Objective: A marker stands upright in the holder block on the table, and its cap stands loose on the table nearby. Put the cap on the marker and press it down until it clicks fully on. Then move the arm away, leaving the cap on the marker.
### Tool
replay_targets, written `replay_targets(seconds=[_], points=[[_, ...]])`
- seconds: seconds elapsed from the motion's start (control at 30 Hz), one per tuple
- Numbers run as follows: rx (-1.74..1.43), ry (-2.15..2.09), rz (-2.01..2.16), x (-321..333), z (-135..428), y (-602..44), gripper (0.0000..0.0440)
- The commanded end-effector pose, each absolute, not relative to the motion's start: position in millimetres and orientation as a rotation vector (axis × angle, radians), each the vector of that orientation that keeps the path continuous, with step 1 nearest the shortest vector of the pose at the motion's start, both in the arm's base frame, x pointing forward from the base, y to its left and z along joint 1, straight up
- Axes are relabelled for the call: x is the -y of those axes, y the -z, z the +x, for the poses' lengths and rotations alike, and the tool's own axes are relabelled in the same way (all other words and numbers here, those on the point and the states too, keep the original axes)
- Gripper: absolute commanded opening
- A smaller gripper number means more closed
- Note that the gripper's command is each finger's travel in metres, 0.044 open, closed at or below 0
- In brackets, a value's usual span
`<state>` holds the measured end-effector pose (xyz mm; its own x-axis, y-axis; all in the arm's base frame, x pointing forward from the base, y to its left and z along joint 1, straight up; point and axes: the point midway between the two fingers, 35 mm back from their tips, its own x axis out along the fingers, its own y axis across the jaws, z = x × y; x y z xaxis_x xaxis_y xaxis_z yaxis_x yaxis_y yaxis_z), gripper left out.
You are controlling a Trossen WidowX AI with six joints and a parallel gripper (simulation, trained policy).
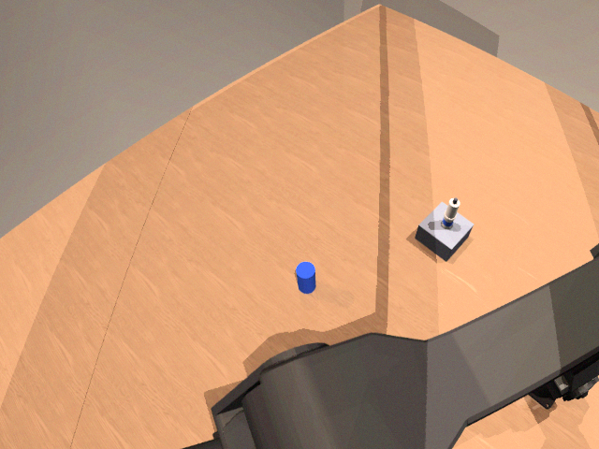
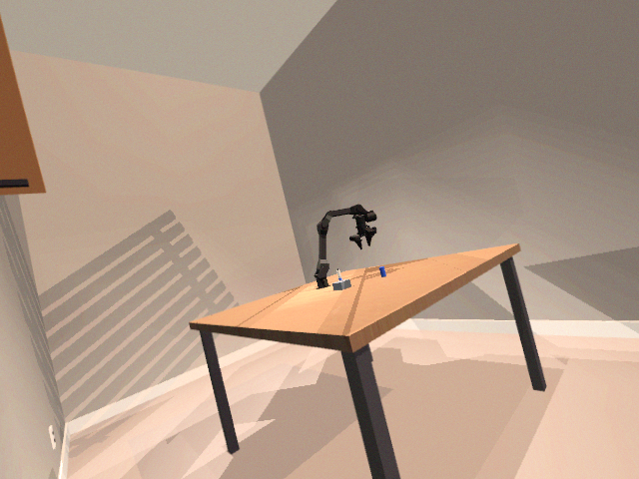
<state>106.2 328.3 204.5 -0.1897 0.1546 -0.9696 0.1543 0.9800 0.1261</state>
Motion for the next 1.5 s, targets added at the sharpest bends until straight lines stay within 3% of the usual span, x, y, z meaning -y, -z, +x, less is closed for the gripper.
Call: replay_targets(seconds=[0.0, 1.47], points=[[-1.757, 0.036, 0.243, -325.5, 121.7, -200.6, 0.0331], [-1.675, 0.355, 0.474, -257.5, 265.3, -179.5, 0.0328]])
